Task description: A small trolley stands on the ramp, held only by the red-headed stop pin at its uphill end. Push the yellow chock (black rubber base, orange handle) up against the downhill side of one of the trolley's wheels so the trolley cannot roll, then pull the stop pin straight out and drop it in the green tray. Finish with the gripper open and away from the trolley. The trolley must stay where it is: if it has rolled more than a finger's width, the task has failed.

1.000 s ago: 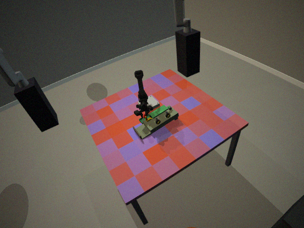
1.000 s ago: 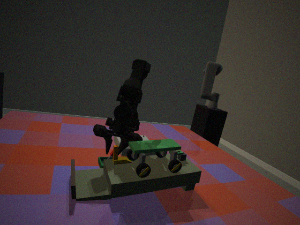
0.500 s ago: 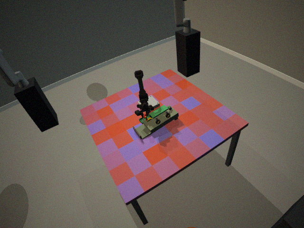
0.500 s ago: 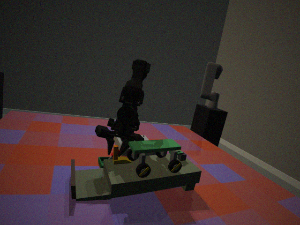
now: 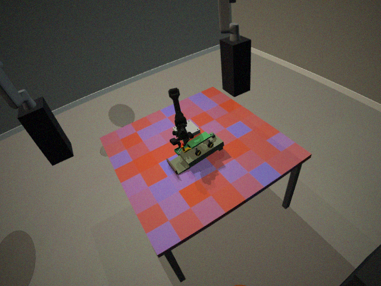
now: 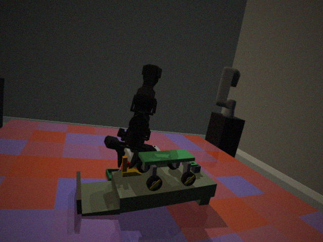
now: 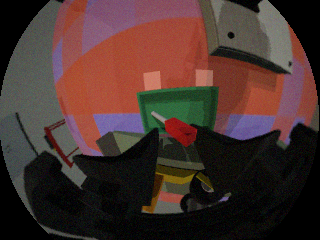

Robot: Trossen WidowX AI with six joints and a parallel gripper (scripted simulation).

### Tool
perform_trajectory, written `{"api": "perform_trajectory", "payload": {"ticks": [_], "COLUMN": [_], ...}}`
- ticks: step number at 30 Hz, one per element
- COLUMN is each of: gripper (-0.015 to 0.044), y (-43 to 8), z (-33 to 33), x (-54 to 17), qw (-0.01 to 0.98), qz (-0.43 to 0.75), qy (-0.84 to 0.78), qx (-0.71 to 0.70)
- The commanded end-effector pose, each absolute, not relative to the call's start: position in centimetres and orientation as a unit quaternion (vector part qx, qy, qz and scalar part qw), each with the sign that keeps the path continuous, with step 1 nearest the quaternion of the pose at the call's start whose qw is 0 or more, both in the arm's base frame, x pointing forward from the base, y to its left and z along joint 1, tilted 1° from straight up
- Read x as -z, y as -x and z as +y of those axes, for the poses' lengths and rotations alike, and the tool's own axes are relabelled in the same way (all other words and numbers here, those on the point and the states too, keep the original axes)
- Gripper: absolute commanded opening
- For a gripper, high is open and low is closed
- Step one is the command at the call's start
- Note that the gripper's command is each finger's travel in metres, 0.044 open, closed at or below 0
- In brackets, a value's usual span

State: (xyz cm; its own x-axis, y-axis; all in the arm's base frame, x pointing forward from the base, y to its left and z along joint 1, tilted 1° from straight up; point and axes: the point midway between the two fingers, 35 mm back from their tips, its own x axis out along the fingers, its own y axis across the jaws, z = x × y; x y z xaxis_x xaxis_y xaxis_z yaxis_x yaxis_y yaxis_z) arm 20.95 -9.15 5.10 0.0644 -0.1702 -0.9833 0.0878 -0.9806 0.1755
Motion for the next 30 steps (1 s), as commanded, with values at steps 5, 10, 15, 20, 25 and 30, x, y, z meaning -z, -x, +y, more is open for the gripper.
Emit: {"api": "perform_trajectory", "payload": {"ticks": [5,10,15,20,25,30], "gripper": [0.0190,0.0190,0.0190,0.0190,0.0190,0.0190], "y": [-20.8,-20.8,-20.8,-20.9,-20.8,-20.8], "z": [-8.8,-8.7,-8.5,-8.3,-8.1,-8.0], "x": [-4.8,-4.6,-4.5,-4.4,-4.3,-4.2], "qw": [0.094,0.093,0.093,0.093,0.093,0.093], "qz": [-0.032,-0.031,-0.031,-0.031,-0.031,-0.031], "qy": [-0.722,-0.722,-0.722,-0.722,-0.722,-0.722], "qx": [0.685,0.685,0.685,0.685,0.685,0.685]}}
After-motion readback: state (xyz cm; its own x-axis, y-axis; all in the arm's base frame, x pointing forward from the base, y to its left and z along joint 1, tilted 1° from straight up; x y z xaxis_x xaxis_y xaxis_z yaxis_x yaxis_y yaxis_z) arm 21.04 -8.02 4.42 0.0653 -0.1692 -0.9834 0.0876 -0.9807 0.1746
